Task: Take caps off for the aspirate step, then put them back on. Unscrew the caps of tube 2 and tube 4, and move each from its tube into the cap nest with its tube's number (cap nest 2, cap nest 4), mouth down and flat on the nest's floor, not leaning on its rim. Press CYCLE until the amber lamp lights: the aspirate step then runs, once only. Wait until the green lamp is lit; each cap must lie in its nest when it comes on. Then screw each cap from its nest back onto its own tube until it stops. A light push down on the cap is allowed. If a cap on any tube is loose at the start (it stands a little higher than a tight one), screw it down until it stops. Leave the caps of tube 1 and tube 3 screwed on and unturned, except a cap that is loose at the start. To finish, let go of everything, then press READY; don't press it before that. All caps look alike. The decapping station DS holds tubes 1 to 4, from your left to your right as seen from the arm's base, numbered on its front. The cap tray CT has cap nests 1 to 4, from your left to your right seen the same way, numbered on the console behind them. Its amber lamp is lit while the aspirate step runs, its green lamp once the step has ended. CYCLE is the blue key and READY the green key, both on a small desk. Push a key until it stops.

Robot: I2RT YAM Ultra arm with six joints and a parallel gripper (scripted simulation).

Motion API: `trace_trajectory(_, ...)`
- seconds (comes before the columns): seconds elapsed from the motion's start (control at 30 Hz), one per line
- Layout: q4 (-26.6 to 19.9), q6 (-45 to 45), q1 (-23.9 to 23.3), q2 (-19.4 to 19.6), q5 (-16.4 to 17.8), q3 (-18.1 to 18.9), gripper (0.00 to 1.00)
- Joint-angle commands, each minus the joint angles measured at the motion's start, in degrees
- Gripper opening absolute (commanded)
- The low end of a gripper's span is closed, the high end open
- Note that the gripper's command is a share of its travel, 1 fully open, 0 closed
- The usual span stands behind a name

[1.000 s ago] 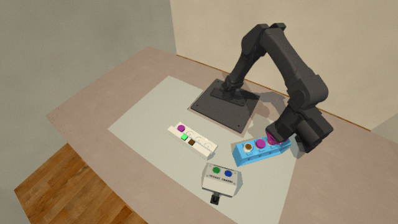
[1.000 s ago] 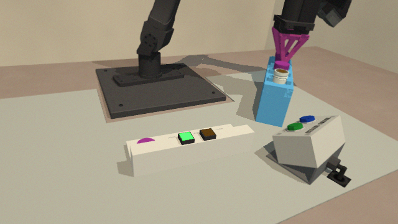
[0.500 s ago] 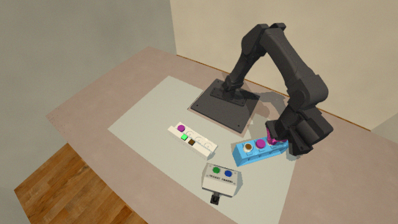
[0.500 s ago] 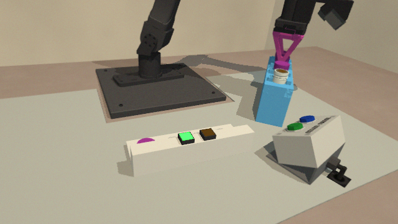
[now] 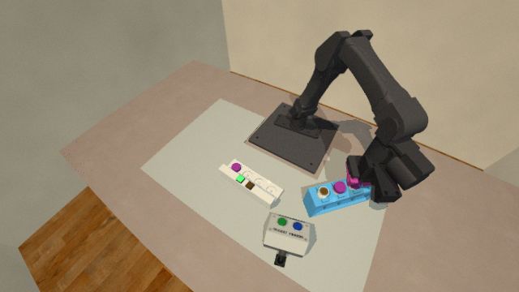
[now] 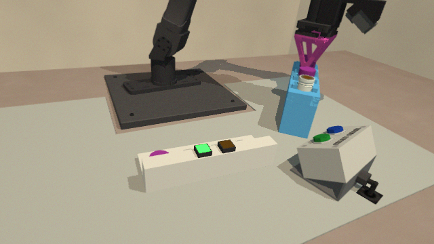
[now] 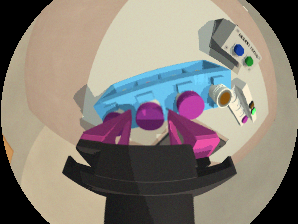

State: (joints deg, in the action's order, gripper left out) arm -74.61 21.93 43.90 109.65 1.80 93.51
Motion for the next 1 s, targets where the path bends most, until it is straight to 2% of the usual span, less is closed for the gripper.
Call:
trace_trajectory(0.0, 0.1, 0.5, -0.1, -0.3, 0.0, 0.2, 0.49)
trace_trajectory(0.17, 0.1, 0.5, -0.1, -0.3, 0.0, 0.2, 0.49)
trace_trajectory(0.3, -0.1, -8.6, -0.1, -0.3, 0.0, 0.4, 0.49)
trace_trajectory(0.37, -0.1, -8.6, -0.1, -0.3, 0.0, 0.4, 0.49)
trace_trajectory(0.87, -0.1, -43.0, -0.1, -0.4, 0.0, 0.2, 0.49)
trace_trajectory(0.97, -0.1, -45.3, -0.1, -0.4, 0.0, 0.2, 0.49)
